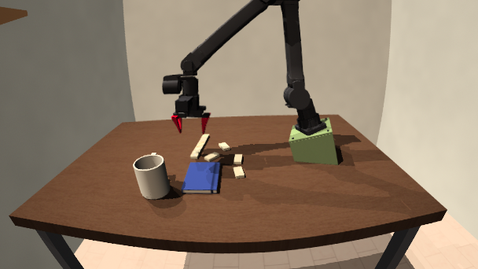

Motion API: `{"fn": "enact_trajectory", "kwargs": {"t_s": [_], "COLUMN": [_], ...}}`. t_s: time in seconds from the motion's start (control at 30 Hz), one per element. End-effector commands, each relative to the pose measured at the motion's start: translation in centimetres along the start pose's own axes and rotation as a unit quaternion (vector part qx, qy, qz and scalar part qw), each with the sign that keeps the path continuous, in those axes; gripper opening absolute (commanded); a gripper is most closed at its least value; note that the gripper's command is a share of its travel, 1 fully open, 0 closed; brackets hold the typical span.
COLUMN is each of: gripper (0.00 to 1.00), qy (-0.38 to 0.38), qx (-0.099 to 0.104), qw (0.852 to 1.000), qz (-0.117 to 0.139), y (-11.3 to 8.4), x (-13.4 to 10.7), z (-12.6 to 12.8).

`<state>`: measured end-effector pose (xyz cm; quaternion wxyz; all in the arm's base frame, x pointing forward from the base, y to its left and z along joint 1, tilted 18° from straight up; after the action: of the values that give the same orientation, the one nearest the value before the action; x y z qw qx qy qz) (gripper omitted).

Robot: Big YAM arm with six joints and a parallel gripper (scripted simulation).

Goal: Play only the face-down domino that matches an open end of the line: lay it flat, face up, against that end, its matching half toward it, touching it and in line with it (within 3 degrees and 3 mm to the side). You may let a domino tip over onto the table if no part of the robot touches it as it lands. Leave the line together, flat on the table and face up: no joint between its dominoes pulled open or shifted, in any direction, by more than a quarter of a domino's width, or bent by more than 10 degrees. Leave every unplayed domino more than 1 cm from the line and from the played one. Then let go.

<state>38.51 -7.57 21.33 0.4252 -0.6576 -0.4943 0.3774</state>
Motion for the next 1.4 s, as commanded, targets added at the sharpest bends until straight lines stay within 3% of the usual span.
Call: {"fn": "enact_trajectory", "kwargs": {"t_s": [0.0,0.33,0.67,0.9,1.23,1.37], "gripper": [0.93,0.93,0.93,0.93,0.93,0.93], "qy": [0.000,0.000,0.000,0.000,-0.001,-0.001], "qx": [-0.005,-0.005,-0.005,-0.005,-0.006,-0.006], "qw": [1.000,1.000,1.000,1.000,1.000,1.000], "qz": [0.000,0.000,0.000,0.000,0.000,0.000], "y": [-0.3,-0.3,-7.1,-7.1,-13.0,-13.0], "x": [0.0,0.0,0.5,0.5,1.2,1.2], "z": [-0.2,-0.2,7.1,7.1,13.6,13.6]}}
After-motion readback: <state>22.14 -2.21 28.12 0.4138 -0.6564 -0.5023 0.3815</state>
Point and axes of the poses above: the point where the finger pads meet when closed, its own y axis out along the fingers, its own z axis across the jaws, x = y × z, the point moved 9 cm from there along -y, back along the fingers, and after that the axes turned 3 degrees about -y, right-handed, at the moved point
